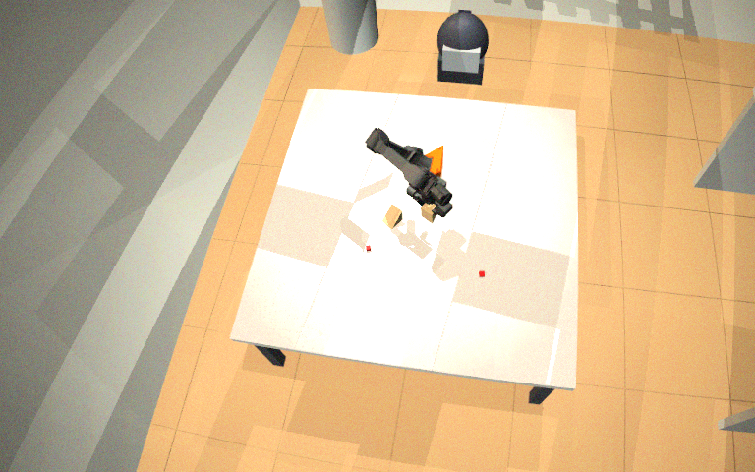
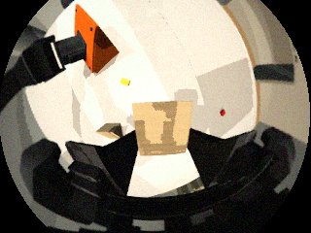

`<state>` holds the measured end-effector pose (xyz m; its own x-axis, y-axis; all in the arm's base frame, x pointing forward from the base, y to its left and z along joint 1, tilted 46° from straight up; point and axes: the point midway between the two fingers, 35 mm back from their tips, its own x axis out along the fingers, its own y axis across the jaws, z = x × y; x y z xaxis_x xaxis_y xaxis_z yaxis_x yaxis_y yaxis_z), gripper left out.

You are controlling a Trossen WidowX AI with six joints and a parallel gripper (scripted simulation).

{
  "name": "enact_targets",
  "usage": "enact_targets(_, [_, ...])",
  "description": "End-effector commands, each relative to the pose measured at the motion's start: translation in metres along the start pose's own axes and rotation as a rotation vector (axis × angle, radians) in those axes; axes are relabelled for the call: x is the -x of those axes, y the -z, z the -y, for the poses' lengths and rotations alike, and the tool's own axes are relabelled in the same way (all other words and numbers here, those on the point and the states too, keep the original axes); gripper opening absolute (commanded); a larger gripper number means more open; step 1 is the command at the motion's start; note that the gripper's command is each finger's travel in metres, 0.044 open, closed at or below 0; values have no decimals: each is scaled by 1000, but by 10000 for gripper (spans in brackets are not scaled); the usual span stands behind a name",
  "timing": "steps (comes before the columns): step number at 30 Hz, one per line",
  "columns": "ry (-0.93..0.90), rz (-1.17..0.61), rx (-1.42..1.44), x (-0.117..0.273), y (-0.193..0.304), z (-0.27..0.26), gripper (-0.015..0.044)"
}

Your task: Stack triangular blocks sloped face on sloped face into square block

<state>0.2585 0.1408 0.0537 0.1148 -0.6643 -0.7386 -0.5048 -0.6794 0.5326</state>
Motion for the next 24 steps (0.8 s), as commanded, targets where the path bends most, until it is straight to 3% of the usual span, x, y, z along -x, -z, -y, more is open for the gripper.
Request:
enact_targets(1, [22,-17,-1,9,20,-9,0])
enact_targets(24, [22,-69,25,26,91,-76,0])
